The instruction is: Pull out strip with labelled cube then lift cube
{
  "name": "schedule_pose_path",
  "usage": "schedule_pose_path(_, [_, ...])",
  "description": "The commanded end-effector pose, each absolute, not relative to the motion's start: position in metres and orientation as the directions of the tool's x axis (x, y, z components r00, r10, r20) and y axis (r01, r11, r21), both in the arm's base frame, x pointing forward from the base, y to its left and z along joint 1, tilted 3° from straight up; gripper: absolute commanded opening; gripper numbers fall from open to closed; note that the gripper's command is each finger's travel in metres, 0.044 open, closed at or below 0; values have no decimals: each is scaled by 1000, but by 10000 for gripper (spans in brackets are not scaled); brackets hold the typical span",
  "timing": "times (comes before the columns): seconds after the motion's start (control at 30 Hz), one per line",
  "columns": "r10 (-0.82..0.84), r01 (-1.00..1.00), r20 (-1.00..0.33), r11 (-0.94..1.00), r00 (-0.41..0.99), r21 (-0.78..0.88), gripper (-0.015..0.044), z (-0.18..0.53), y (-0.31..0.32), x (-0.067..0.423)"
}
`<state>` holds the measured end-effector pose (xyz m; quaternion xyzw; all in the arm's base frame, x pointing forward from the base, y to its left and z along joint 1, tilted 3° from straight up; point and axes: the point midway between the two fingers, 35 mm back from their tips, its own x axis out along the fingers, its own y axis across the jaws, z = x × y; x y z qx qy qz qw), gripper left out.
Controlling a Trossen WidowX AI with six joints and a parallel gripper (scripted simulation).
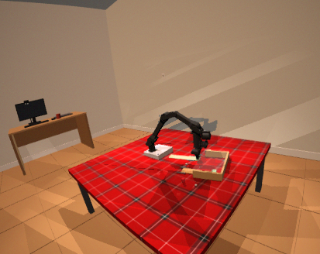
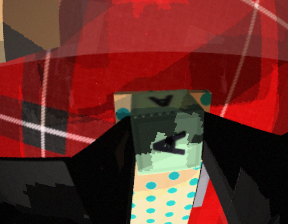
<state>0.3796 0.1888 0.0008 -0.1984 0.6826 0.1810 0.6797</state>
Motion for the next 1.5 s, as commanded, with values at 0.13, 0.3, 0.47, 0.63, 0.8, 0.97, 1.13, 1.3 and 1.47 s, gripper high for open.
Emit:
schedule_pose_path(0.13, [-18, -519, -1000, 854, -8, -11, 0, 3, 189, 373])
schedule_pose_path(0.3, [-21, -517, -1000, 856, -8, -14, 0, 18, 181, 358])
schedule_pose_path(0.47, [-24, -515, -1000, 857, -8, -17, 0, 32, 172, 341])
schedule_pose_path(0.63, [-27, -513, -1000, 858, -7, -19, 0, 43, 164, 327])
schedule_pose_path(0.8, [-27, -513, -1000, 858, -8, -19, 0, 44, 161, 322])
schedule_pose_path(0.97, [-28, -513, -1000, 858, -9, -19, 0, 44, 153, 305])
schedule_pose_path(1.13, [-28, -513, -1000, 858, -10, -19, 0, 44, 145, 289])
schedule_pose_path(1.3, [-29, -513, -1000, 858, -12, -19, 0, 43, 137, 274])
schedule_pose_path(1.47, [-29, -513, -1000, 858, -11, -19, 0, 58, 138, 275])
